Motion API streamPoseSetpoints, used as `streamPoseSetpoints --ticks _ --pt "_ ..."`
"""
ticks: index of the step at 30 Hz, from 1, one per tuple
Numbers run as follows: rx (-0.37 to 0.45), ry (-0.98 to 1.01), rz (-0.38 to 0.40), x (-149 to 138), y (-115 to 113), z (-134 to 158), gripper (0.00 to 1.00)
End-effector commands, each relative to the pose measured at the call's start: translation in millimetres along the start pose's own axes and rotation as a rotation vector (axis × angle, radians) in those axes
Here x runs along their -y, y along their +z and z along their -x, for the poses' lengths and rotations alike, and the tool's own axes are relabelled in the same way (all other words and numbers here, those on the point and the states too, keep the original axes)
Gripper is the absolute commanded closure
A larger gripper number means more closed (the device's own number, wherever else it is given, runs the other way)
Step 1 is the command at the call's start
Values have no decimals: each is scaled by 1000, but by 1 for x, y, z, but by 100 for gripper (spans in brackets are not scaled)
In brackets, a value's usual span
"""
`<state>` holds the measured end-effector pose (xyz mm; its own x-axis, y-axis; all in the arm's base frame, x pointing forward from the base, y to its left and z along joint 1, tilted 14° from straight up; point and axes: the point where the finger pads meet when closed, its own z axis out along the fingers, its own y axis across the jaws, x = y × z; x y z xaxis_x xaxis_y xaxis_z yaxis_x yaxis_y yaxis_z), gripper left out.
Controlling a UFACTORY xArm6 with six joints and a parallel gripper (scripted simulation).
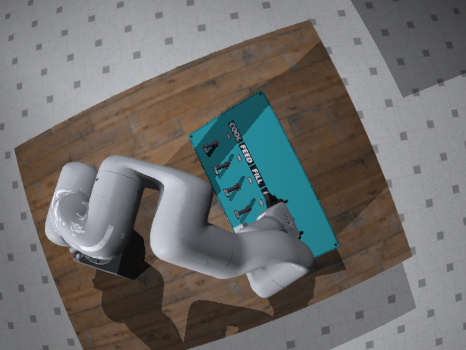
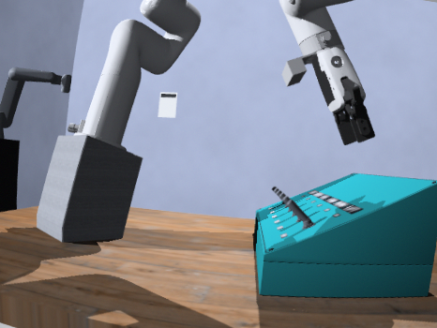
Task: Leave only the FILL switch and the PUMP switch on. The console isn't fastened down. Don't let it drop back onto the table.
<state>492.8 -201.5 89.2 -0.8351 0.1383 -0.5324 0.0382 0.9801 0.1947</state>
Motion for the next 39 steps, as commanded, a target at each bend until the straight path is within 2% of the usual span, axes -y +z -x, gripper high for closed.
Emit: streamPoseSetpoints --ticks 1,13,39 --pt "2 -2 0 8 -1 2 0" --pt "2 -2 0 36 -1 2 0" --pt "2 -2 0 38 -1 2 0"
